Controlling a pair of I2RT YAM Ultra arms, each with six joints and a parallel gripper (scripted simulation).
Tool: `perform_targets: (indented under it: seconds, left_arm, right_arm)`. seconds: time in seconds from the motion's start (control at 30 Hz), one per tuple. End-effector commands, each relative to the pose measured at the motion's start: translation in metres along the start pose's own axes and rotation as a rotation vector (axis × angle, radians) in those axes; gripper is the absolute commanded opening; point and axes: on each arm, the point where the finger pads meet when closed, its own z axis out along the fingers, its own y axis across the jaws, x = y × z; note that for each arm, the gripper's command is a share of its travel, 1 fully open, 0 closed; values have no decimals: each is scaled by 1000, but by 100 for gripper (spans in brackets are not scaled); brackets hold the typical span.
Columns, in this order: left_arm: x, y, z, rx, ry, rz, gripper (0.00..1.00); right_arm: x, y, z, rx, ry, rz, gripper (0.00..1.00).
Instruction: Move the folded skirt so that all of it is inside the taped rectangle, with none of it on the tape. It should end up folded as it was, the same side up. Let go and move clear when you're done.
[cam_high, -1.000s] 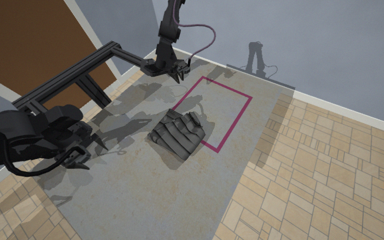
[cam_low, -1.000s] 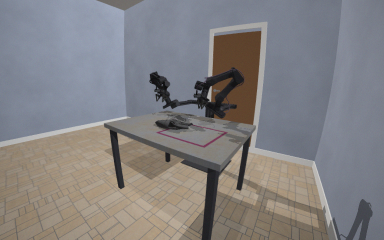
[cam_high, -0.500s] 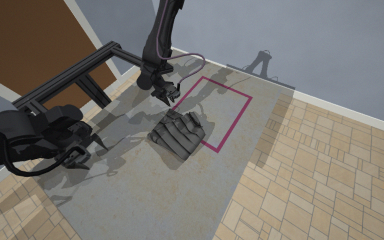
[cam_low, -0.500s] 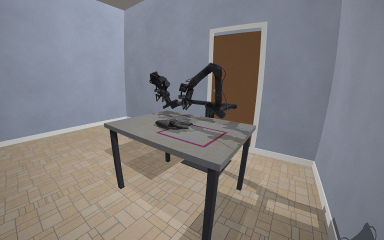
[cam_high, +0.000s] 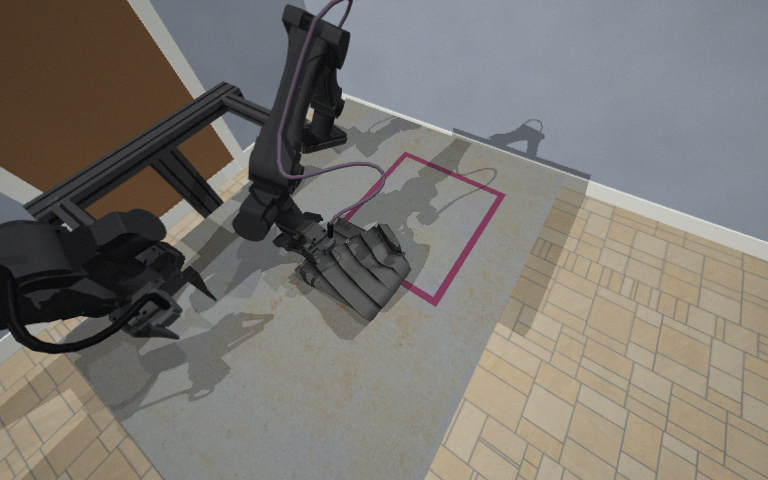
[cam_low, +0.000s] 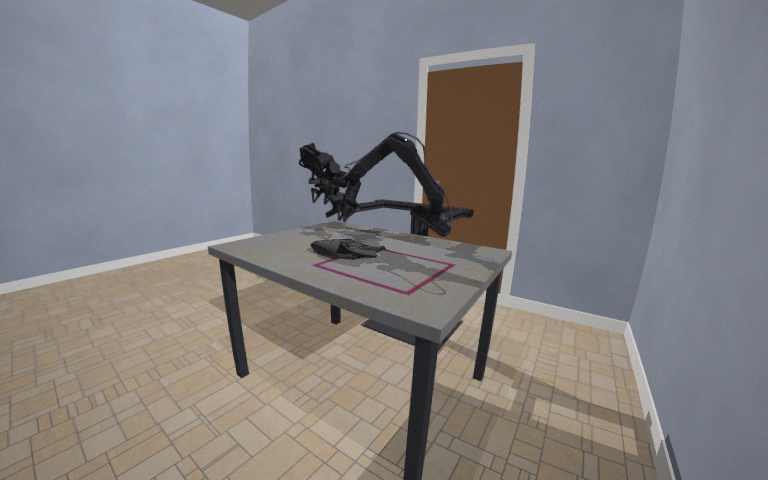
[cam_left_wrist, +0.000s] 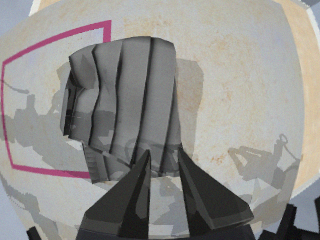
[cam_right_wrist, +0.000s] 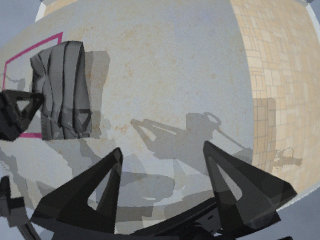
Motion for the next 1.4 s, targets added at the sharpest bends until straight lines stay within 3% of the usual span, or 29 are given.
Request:
perform_targets:
  seconds: [0.0, 0.07, 0.27, 0.5, 0.53, 0.67, 1.13, 1.23, 1.37]
  left_arm:
    - [-9, -33, -2, -16, -12, -3, 30]
    - [-9, -33, -2, -16, -12, -3, 30]
    - [-14, -84, 11, -15, -13, -1, 30]
    - [-10, -78, 36, -26, -5, -12, 30]
    - [4, -68, 46, -52, 12, 26, 30]
    - [8, -76, 49, -29, -3, 17, 30]
    - [31, -70, 101, -33, 0, 14, 30]
    - [27, -74, 97, -19, -10, 7, 30]
    - [39, -67, 121, -37, 3, 8, 30]
  right_arm:
    - [-13, 3, -8, -2, -33, 6, 90]
    - [-13, 3, -8, -2, -33, 6, 90]
    - [-13, 3, -8, -2, -33, 6, 90]
    - [-13, 3, -8, -2, -33, 6, 90]
    - [-13, 3, -8, -2, -33, 6, 90]
    - [-13, 3, -8, -2, -33, 6, 90]
    - [-13, 3, -8, -2, -33, 6, 90]
    - [-13, 3, -8, -2, -33, 6, 90]
    - [-13, 3, -8, -2, -33, 6, 90]
